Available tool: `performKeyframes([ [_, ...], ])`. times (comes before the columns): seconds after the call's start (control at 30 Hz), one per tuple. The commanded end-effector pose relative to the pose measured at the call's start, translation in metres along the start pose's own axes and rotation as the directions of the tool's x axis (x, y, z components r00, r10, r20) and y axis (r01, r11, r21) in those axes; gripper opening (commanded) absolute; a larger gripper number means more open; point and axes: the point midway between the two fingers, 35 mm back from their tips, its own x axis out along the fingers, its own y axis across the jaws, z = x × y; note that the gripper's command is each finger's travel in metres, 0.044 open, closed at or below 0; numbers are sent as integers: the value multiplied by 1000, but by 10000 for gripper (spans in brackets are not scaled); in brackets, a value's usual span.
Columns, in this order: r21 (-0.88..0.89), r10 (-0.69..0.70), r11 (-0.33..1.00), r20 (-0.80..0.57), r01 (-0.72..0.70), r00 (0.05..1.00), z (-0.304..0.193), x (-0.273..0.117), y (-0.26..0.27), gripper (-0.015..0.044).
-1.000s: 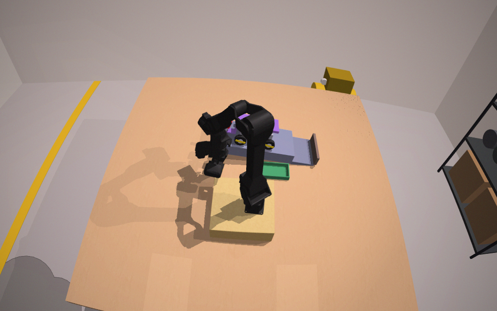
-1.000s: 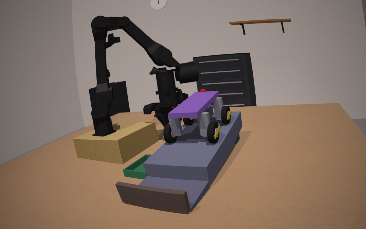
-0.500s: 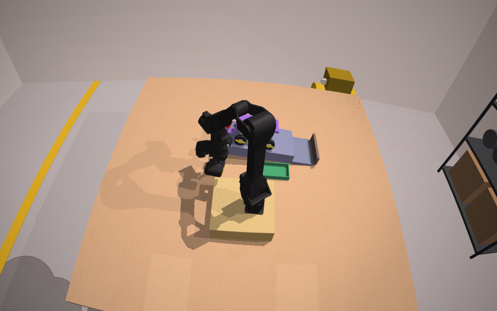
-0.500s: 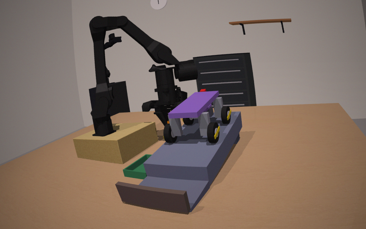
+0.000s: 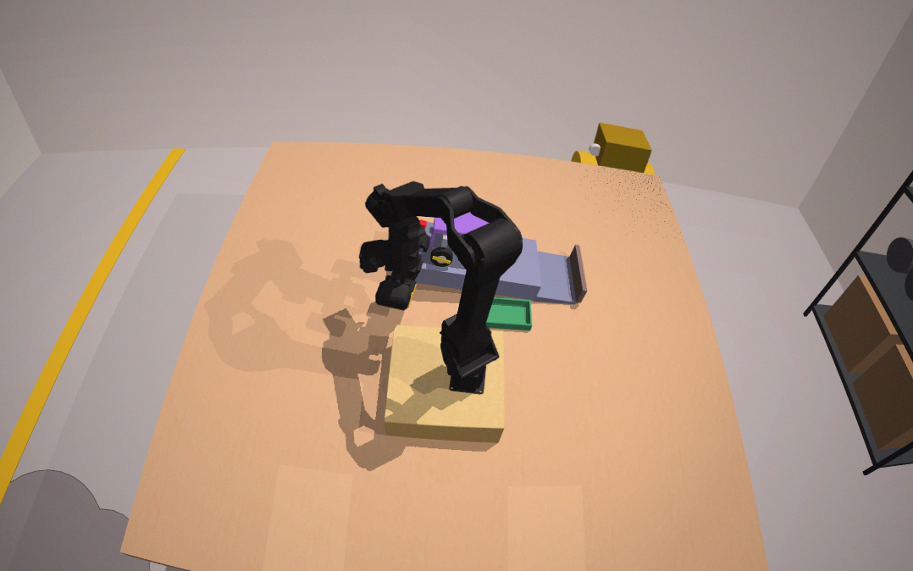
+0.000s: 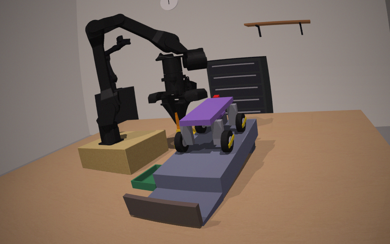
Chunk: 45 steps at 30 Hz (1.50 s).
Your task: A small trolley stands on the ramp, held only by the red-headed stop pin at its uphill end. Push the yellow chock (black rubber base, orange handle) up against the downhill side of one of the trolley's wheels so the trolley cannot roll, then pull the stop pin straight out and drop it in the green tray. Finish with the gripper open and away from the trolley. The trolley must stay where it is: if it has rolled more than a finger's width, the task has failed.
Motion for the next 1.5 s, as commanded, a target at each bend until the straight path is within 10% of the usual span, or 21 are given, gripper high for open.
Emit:
performKeyframes([
  [0.0,-6,-2,1000,8,2,1000,1,-14,0,0],
  [1.03,-1,-2,1000,8,2,1000,4,-88,-1,0],
  [1.47,402,-3,916,7,-1,1000,5,-88,-1,0],
])
